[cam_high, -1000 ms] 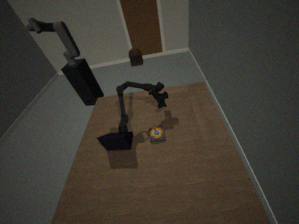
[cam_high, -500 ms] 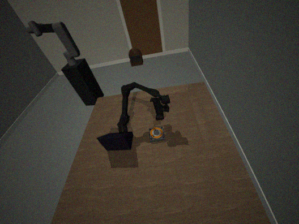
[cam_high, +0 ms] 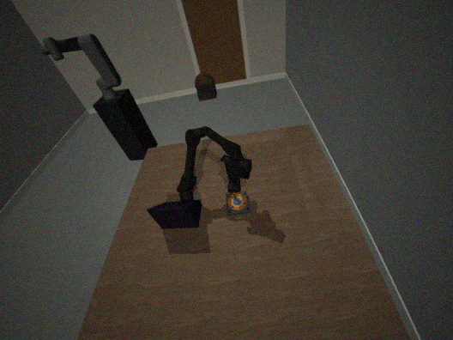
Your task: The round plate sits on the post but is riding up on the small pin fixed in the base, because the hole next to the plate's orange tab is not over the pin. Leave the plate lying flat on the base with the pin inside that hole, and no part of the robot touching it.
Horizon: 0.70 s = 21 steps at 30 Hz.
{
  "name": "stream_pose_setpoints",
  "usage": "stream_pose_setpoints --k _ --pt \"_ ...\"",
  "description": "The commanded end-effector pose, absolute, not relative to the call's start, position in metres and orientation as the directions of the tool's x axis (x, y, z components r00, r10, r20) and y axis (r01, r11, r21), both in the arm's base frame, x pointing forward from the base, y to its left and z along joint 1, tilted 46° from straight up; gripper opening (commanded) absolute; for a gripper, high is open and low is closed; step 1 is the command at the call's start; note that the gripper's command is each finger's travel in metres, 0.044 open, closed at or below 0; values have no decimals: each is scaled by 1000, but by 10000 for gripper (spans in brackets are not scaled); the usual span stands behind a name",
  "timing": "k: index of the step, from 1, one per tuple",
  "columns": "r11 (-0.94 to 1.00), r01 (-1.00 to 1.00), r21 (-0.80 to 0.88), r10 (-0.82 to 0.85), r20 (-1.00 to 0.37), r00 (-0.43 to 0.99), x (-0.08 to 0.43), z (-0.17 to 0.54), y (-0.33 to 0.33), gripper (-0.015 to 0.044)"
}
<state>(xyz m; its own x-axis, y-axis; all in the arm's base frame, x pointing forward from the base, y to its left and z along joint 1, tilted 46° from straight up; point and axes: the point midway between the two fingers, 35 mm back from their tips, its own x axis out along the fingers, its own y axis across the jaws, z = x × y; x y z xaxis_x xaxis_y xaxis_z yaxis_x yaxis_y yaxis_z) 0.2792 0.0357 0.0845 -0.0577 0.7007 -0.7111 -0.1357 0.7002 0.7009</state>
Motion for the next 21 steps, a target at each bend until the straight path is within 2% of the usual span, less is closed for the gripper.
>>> stream_pose_setpoints --k 1,9,21 --pt "692 -132 710 709 -702 -60 277 76 41 0" --pt "690 -133 712 711 -701 -60 274 51 67 0" --pt "690 -132 712 711 -701 -60 267 50 66 0"
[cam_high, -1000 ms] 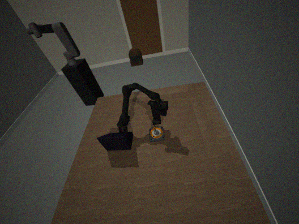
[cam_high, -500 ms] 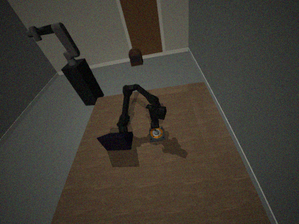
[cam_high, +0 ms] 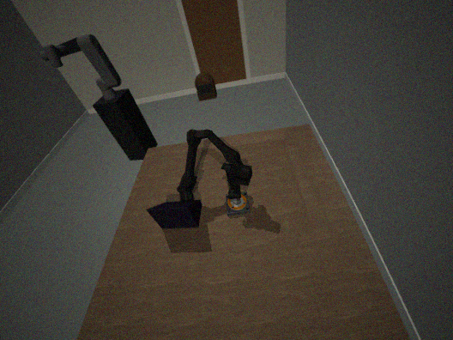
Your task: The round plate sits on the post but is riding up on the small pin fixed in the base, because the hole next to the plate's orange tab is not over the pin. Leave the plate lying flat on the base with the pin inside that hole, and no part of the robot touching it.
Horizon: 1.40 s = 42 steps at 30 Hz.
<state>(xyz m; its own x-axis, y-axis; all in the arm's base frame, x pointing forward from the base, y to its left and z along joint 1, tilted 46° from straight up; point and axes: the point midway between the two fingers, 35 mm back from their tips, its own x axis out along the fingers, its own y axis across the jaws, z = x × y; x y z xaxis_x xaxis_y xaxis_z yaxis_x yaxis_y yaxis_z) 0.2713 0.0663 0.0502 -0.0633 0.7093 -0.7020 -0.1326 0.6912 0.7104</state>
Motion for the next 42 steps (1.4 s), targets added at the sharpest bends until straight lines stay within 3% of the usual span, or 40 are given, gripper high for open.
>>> stream_pose_setpoints --k 1,42 --pt "690 -132 712 711 -701 -60 265 50 66 0" --pt "691 -131 711 710 -702 -62 228 28 40 0"
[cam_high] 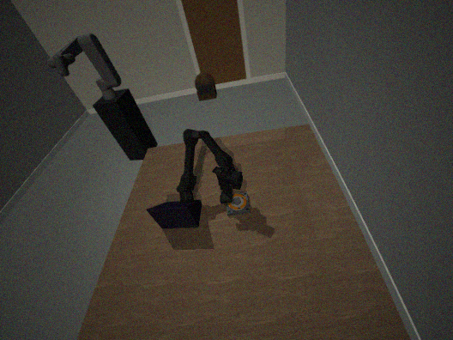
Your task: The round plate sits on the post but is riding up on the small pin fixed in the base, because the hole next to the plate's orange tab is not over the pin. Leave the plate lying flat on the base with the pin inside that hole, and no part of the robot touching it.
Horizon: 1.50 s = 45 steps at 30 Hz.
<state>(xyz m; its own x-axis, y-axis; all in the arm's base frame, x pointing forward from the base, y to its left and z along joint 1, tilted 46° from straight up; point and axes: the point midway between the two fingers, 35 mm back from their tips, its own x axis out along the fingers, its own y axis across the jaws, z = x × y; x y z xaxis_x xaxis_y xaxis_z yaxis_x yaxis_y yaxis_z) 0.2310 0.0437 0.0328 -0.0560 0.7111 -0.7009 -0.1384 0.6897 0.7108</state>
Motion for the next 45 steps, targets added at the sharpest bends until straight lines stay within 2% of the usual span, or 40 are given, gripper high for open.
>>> stream_pose_setpoints --k 1,24,36,45 --pt "691 -131 711 710 -702 -62 227 28 39 0" --pt "692 -131 710 709 -702 -62 225 16 29 0" --pt "693 -130 709 708 -704 -62 226 50 -3 0" --pt "690 -123 714 712 -699 -67 226 44 2 0"
